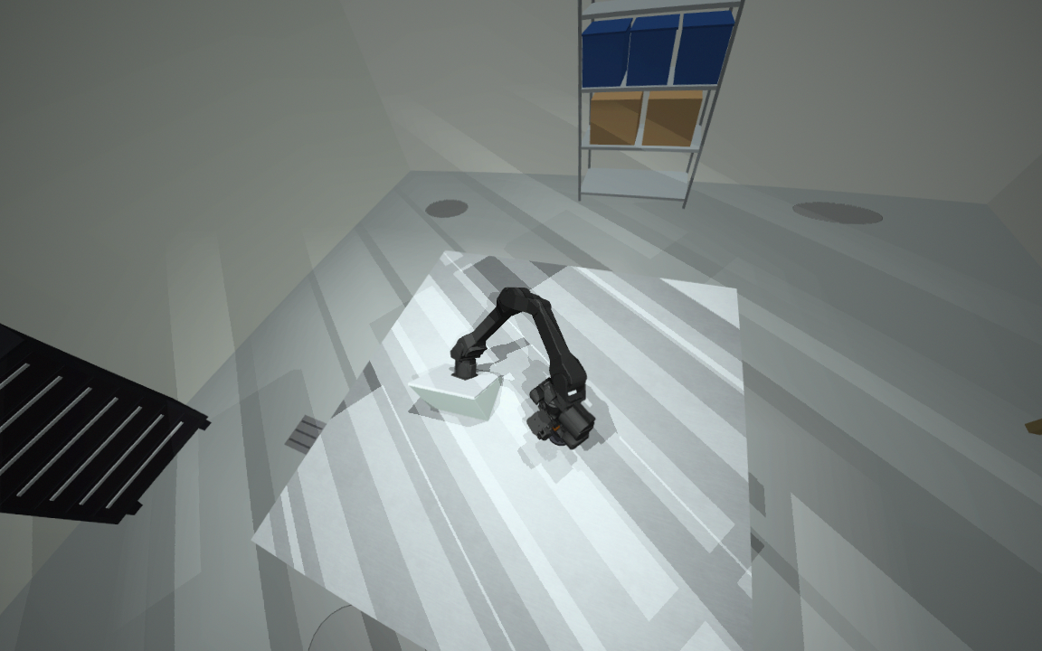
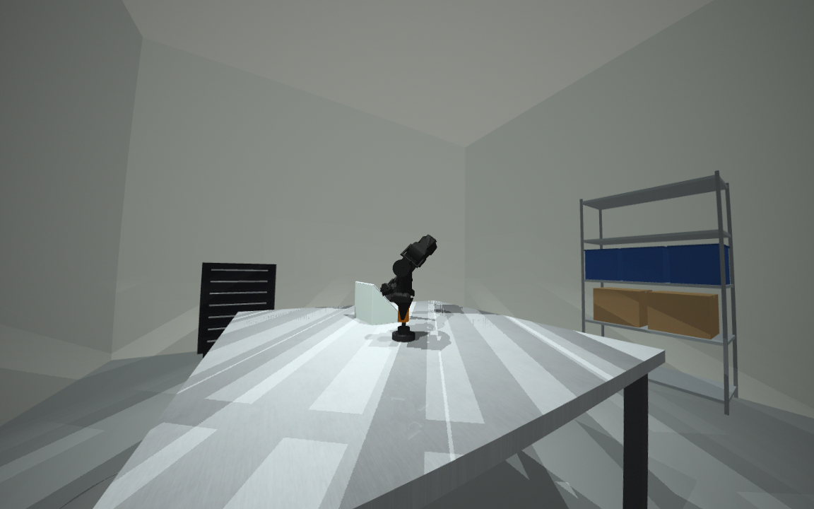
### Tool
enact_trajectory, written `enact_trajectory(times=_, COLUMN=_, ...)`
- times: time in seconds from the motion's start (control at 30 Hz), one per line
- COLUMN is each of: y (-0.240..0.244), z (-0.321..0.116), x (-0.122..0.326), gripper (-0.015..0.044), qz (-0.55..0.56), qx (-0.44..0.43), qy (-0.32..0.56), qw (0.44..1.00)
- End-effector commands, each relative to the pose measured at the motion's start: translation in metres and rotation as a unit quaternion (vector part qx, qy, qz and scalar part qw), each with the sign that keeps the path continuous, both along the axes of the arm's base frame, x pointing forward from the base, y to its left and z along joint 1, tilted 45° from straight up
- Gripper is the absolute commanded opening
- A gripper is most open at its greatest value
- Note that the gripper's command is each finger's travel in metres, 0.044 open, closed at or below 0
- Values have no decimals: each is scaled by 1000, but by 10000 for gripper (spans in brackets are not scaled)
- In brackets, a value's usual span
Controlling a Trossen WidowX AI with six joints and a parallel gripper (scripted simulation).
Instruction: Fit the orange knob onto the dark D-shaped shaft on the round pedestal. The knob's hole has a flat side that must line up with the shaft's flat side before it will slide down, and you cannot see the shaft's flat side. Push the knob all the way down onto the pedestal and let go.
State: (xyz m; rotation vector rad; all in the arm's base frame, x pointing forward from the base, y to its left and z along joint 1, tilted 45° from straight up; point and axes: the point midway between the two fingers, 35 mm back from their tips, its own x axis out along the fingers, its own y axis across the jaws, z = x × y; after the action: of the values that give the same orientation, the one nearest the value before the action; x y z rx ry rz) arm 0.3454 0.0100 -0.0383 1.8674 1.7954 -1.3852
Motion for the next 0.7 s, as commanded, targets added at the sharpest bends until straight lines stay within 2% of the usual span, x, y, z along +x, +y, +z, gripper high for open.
enact_trajectory(times=0.0, y=-1, z=1, x=1, gripper=0, qz=-5, qx=-2, qy=0, qw=1000)
enact_trajectory(times=0.67, y=-2, z=1, x=3, gripper=0, qz=-5, qx=-2, qy=0, qw=1000)
